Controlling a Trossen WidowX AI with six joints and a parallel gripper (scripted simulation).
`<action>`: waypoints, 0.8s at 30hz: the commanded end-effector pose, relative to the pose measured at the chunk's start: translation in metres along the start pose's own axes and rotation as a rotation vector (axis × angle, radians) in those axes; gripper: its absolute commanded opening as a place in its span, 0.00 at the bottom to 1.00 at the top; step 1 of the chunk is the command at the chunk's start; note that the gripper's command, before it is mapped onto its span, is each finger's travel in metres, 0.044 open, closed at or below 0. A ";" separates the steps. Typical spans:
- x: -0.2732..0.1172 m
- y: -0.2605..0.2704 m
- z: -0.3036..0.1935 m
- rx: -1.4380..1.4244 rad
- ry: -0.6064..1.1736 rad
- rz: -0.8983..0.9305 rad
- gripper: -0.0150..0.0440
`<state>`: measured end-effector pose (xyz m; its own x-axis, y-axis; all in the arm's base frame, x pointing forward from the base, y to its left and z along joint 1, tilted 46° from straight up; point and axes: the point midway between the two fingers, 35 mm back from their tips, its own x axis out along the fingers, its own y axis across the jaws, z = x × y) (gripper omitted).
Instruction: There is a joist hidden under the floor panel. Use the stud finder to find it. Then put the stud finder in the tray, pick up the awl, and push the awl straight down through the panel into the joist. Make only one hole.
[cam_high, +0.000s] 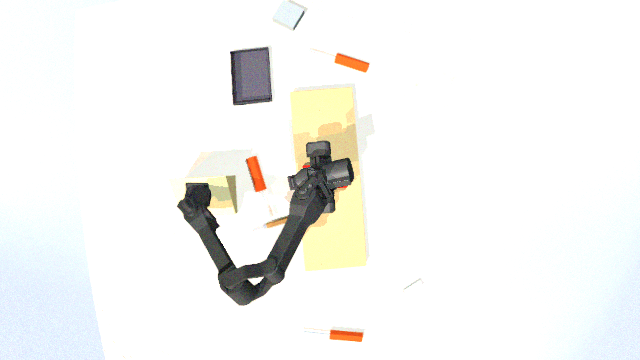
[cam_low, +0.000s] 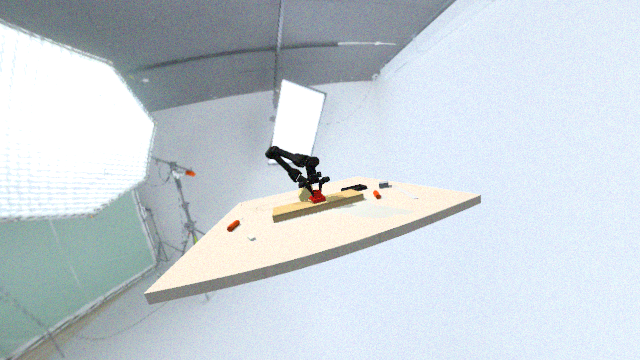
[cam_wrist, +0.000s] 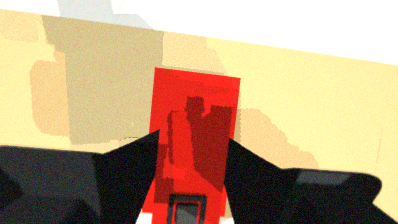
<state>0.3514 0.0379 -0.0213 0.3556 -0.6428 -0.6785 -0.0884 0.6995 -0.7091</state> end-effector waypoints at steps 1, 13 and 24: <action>0.001 0.008 0.000 0.001 0.002 -0.002 0.25; 0.001 0.028 0.000 0.002 0.001 -0.001 0.25; 0.000 0.047 0.000 0.002 0.001 0.000 0.25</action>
<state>0.3480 0.0664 -0.0498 0.3560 -0.6419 -0.6792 -0.0869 0.7009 -0.7079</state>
